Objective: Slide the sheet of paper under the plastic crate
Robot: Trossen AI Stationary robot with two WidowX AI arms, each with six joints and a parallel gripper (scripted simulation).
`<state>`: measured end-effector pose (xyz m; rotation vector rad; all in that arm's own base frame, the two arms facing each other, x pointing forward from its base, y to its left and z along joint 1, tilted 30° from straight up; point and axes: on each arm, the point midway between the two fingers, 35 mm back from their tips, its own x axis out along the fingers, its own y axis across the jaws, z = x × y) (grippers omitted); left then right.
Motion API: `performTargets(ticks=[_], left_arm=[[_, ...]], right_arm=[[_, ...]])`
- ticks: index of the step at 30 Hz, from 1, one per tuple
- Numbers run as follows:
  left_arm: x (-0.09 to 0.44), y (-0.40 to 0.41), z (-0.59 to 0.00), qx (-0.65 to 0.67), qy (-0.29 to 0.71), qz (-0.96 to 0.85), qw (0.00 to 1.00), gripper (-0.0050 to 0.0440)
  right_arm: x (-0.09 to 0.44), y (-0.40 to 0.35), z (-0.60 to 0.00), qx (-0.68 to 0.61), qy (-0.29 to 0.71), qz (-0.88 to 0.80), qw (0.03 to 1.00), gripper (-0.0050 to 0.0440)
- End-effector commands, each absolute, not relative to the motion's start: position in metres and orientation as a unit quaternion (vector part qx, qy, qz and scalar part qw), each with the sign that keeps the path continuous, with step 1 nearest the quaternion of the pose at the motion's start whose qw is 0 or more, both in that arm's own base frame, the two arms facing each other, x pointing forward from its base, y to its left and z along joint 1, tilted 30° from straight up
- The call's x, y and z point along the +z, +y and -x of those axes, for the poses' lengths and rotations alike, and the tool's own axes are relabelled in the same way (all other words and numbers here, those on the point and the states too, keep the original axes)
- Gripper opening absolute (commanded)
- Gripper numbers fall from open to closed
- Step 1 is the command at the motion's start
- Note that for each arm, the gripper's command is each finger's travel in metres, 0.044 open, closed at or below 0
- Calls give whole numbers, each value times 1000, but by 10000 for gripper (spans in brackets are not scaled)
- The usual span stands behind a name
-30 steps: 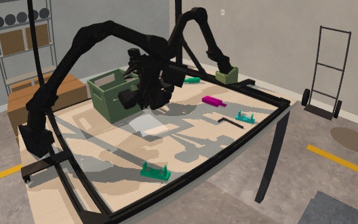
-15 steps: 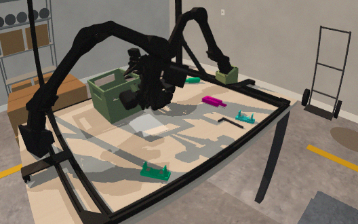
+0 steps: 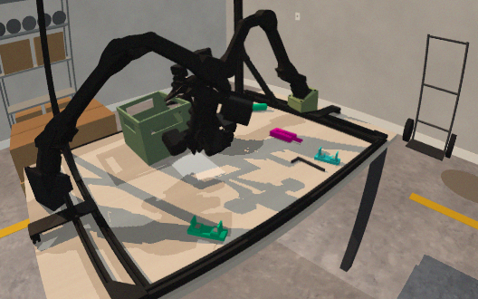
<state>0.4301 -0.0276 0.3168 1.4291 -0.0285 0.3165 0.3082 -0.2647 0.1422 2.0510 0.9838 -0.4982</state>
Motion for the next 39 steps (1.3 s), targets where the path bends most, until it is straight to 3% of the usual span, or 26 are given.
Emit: performTargets(ticks=[1,39], left_arm=[[350,-25,-420,175,-43,-643,745,0],[350,-25,-420,175,-43,-643,745,0]], right_arm=[[132,-263,-313,-195,390,-812,389,60],[101,-260,-330,-195,390,-812,389,60]])
